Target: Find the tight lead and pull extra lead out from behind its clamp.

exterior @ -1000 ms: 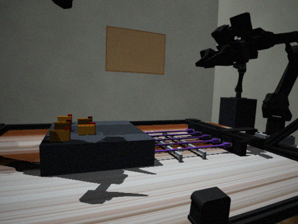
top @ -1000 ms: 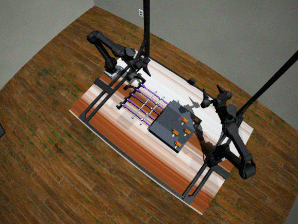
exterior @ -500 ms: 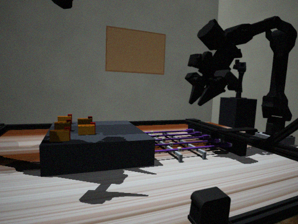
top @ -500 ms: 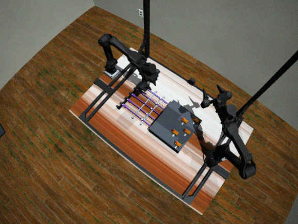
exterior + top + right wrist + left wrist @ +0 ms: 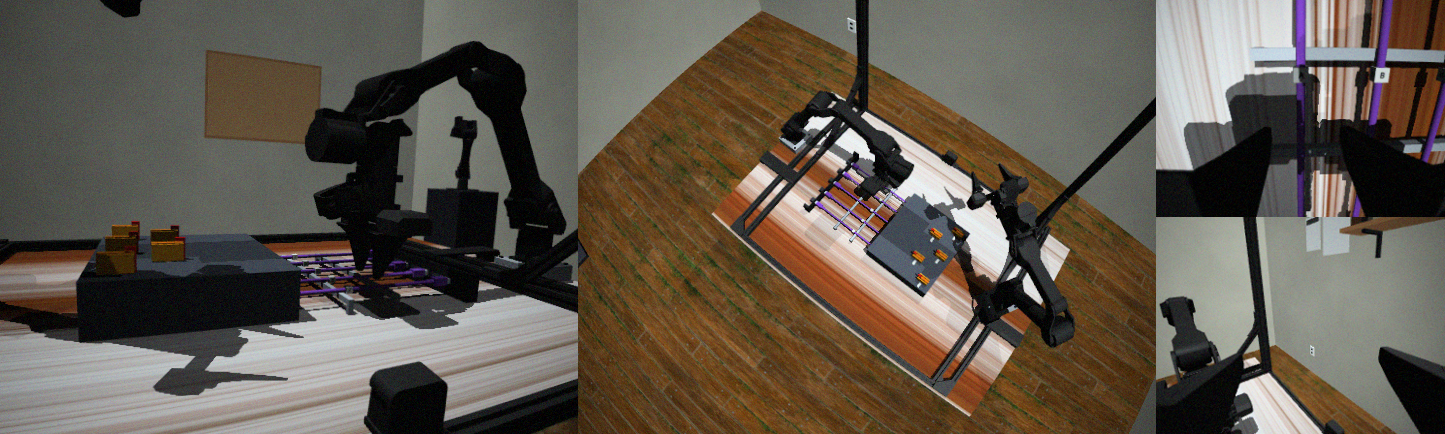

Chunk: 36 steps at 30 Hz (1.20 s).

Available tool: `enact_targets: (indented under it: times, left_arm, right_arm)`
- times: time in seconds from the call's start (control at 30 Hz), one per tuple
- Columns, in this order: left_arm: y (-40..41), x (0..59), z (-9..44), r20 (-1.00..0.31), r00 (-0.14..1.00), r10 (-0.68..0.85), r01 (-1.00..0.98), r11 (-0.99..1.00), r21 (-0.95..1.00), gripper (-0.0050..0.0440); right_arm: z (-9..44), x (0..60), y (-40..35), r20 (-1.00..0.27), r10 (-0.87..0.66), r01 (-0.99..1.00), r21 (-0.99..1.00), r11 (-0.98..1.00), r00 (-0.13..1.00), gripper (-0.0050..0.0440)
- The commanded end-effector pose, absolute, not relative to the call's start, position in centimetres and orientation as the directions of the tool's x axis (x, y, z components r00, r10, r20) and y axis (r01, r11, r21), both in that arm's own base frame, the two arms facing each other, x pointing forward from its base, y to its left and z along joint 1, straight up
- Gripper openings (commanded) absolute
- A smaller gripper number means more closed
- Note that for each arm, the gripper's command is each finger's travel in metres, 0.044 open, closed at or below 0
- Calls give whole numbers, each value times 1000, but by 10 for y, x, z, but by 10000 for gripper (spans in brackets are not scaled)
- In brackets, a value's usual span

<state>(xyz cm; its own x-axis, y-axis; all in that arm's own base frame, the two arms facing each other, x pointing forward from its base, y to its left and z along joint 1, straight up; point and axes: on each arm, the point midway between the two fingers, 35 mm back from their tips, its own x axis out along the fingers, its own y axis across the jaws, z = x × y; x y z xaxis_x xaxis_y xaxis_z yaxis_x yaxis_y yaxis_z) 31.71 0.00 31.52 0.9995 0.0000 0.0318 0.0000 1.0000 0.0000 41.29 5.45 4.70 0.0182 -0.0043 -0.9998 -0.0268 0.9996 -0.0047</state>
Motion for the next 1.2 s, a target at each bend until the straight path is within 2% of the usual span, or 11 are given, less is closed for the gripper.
enact_targets:
  times: [0.0, 0.33, 0.37, 1.17]
  left_arm:
    - [0, 316, 323, 50, 999, 0, 0, 1000, 0, 440]
    - [0, 316, 323, 50, 999, 0, 0, 1000, 0, 440]
    - [0, 316, 323, 50, 999, 0, 0, 1000, 0, 440]
    - [0, 316, 323, 50, 999, 0, 0, 1000, 0, 440]
  right_arm:
    - [58, 421, 57, -1000, 0, -25, 0, 1000, 0, 209]
    - [58, 421, 57, -1000, 0, -25, 0, 1000, 0, 209]
    - [8, 421, 57, -1000, 0, -25, 0, 1000, 0, 209]
    - [8, 421, 57, -1000, 0, -25, 0, 1000, 0, 209]
